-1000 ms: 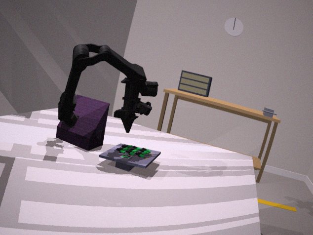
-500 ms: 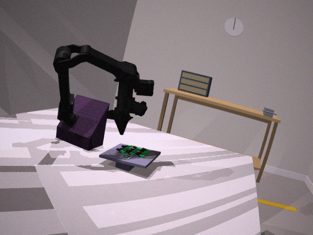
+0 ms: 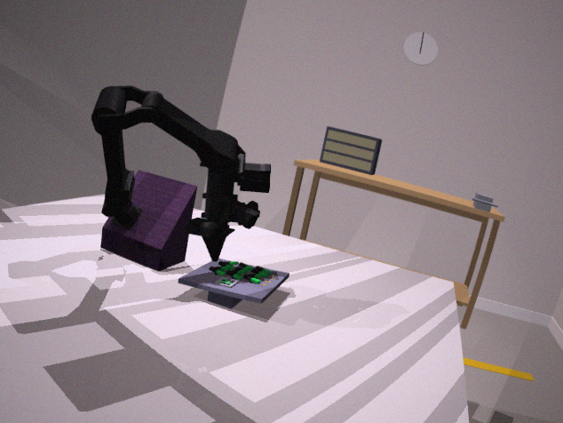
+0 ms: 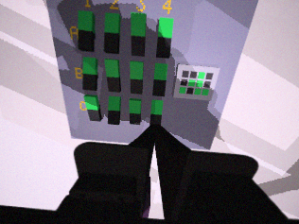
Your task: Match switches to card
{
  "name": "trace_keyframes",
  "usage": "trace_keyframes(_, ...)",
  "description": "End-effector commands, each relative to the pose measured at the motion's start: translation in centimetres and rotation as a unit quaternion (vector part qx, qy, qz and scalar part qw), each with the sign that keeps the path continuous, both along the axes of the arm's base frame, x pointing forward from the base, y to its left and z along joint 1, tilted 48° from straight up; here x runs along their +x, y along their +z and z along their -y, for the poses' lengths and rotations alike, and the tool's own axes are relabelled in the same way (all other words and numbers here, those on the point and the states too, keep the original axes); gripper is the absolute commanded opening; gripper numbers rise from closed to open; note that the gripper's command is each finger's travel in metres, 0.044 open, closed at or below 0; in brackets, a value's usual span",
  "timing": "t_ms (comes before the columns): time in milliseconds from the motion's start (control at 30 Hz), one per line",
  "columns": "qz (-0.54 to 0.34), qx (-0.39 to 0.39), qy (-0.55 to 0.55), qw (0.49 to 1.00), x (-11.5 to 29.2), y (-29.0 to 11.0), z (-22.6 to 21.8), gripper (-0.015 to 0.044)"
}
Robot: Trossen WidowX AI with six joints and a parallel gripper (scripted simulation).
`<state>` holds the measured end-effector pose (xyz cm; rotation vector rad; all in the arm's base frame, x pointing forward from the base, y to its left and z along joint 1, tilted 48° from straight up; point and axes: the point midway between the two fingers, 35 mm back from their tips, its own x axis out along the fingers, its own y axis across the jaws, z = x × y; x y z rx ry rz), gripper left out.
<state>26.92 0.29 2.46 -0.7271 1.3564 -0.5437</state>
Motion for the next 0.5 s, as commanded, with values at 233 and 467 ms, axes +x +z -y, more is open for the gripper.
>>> trace_keyframes(233, -0.002, -0.003, 0.003, 1.0, 0.05, -0.87, 1.1, 0.0)
trace_keyframes(467, -0.002, -0.003, 0.003, 1.0, 0.05, -0.87, 1.1, 0.0)
